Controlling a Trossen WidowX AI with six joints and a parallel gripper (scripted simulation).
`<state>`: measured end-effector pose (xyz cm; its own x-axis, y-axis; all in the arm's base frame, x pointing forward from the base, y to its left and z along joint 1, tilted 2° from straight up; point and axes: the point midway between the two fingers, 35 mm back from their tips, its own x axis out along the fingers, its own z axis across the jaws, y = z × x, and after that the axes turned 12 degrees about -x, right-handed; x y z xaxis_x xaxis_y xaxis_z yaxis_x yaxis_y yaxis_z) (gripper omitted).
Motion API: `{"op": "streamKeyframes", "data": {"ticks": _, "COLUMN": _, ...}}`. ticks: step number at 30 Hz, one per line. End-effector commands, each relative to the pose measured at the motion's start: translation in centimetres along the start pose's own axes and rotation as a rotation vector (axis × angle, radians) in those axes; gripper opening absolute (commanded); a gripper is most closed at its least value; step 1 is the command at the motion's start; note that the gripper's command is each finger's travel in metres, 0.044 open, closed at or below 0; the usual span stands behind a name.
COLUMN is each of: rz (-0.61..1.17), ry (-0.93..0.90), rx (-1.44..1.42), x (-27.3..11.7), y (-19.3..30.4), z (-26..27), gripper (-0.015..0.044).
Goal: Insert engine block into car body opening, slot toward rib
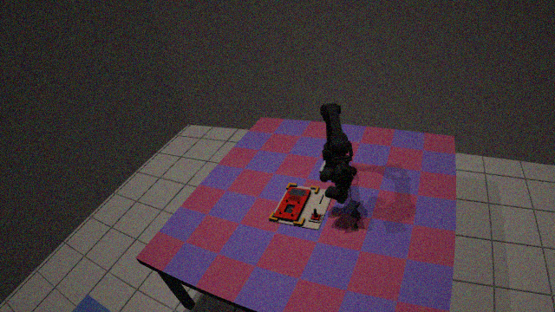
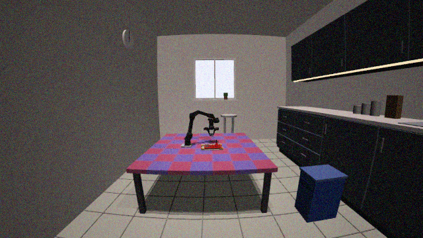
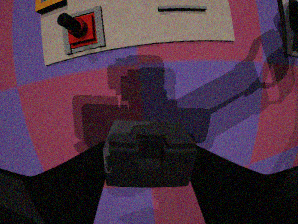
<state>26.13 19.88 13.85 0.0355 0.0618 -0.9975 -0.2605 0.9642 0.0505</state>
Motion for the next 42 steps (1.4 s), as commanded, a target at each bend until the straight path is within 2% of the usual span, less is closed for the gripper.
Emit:
{"op": "streamKeyframes", "data": {"ticks": 1, "rz": 0.001, "ry": -0.003, "rx": 0.008, "x": -1.7, "y": 0.1, "z": -0.3, "gripper": 0.0}}
{"op": "streamKeyframes", "data": {"ticks": 10, "rz": -0.003, "ry": 0.005, "rx": 0.016, "x": -4.1, "y": 0.1, "z": -0.9, "gripper": 0.0}}
{"op": "streamKeyframes", "data": {"ticks": 18, "rz": -0.003, "ry": 0.005, "rx": 0.016, "x": -2.1, "y": 0.2, "z": -0.7, "gripper": 0.0}}
{"op": "streamKeyframes", "data": {"ticks": 28, "rz": 0.038, "ry": -0.004, "rx": 0.016, "x": -2.5, "y": 0.0, "z": -0.8, "gripper": 0.0}}
{"op": "streamKeyframes", "data": {"ticks": 33, "rz": 0.133, "ry": -0.02, "rx": 0.019, "x": -2.3, "y": -0.3, "z": -0.9, "gripper": 0.0}}
{"op": "streamKeyframes", "data": {"ticks": 42, "rz": 0.422, "ry": -0.076, "rx": 0.021, "x": -1.9, "y": -1.2, "z": -1.1, "gripper": 0.0}}
